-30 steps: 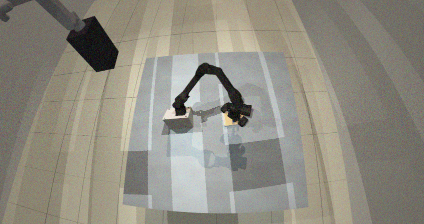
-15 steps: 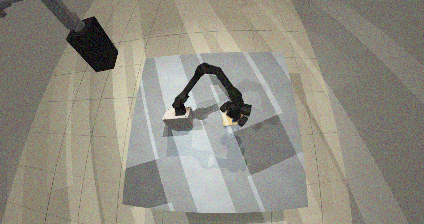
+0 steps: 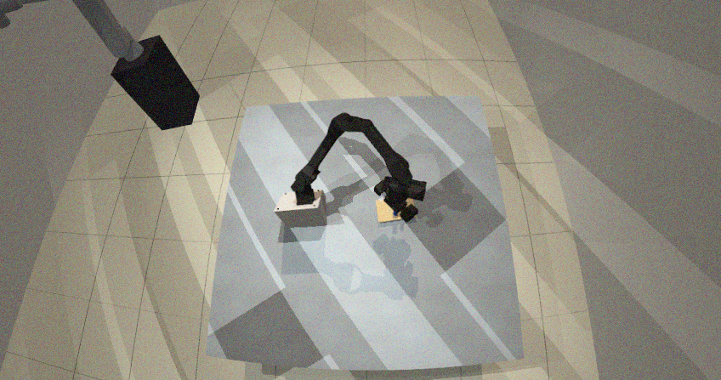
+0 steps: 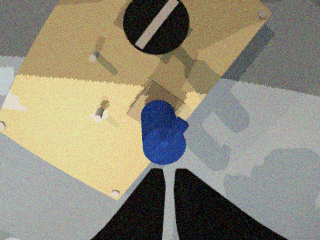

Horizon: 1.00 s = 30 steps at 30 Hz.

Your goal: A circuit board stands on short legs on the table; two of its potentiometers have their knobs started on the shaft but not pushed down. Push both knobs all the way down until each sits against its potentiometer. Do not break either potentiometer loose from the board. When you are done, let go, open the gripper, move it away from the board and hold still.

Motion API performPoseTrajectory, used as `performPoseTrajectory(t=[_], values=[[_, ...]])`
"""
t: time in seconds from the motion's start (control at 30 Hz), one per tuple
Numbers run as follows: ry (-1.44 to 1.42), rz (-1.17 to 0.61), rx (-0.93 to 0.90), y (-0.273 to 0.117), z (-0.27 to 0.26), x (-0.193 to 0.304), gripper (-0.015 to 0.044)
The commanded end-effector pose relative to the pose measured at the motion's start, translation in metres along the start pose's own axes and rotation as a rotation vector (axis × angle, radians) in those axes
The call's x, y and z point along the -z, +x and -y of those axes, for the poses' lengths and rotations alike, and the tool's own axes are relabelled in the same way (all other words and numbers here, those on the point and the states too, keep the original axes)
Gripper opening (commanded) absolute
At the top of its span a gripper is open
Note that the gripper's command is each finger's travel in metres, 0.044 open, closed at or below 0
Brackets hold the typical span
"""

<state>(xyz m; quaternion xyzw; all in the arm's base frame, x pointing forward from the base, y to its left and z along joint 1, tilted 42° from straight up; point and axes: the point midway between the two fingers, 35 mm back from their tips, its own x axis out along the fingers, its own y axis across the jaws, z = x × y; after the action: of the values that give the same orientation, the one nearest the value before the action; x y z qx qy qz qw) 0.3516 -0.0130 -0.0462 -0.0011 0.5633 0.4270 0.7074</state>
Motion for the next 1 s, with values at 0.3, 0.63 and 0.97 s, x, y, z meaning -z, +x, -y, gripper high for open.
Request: performPoseTrajectory(t=[0.3,0.63,0.97], values=[[0.445,0.002,0.001,-0.009,0.001,-0.008,0.0000],[0.793,0.007,-0.008,-0.015,0.001,-0.014,0.0000],[1.140,0.010,-0.019,-0.021,0.001,-0.019,0.0000]])
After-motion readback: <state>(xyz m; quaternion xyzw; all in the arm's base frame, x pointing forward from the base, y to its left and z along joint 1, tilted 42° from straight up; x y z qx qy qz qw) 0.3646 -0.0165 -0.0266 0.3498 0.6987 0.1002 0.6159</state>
